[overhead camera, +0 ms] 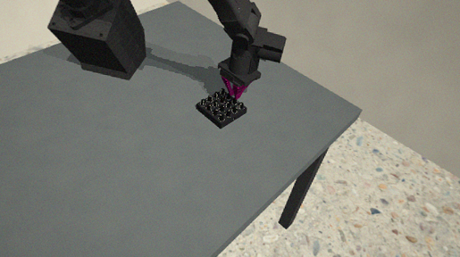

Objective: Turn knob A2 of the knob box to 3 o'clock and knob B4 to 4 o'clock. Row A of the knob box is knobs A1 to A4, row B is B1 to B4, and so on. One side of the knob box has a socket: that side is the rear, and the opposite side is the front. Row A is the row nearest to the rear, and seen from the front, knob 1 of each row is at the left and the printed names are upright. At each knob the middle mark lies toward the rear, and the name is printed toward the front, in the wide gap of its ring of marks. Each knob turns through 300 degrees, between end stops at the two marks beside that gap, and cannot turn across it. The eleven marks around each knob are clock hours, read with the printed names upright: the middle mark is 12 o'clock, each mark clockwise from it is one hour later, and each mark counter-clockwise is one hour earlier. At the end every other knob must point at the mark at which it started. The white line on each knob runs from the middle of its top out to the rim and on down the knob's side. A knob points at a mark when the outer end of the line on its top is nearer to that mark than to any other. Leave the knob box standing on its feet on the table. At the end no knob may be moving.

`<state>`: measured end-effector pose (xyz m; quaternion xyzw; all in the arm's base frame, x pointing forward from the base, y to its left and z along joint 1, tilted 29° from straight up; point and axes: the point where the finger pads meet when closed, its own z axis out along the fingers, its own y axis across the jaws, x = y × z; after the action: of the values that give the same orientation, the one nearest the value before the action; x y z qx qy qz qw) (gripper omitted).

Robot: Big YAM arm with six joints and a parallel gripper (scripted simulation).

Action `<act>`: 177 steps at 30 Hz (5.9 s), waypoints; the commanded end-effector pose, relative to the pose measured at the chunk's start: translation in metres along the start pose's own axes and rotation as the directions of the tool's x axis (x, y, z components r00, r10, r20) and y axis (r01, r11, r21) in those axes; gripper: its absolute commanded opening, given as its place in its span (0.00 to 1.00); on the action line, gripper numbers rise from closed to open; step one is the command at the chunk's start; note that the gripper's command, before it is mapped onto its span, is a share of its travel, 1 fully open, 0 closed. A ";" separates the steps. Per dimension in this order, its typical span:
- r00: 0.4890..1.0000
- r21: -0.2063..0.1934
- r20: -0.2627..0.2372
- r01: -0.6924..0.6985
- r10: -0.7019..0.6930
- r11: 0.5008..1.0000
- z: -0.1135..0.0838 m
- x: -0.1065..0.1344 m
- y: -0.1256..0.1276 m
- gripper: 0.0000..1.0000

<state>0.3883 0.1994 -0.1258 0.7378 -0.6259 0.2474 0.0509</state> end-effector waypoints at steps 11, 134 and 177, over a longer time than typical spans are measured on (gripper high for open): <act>1.000 0.033 0.024 -0.013 0.012 0.999 0.014 -0.008 -0.022 0.18; 0.999 0.058 0.035 -0.014 0.012 0.998 0.019 -0.007 -0.033 0.18; 1.000 0.046 0.029 -0.010 0.009 0.999 0.020 -0.005 -0.032 0.18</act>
<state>0.4029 0.1862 -0.1543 0.7396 -0.6239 0.2475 0.0492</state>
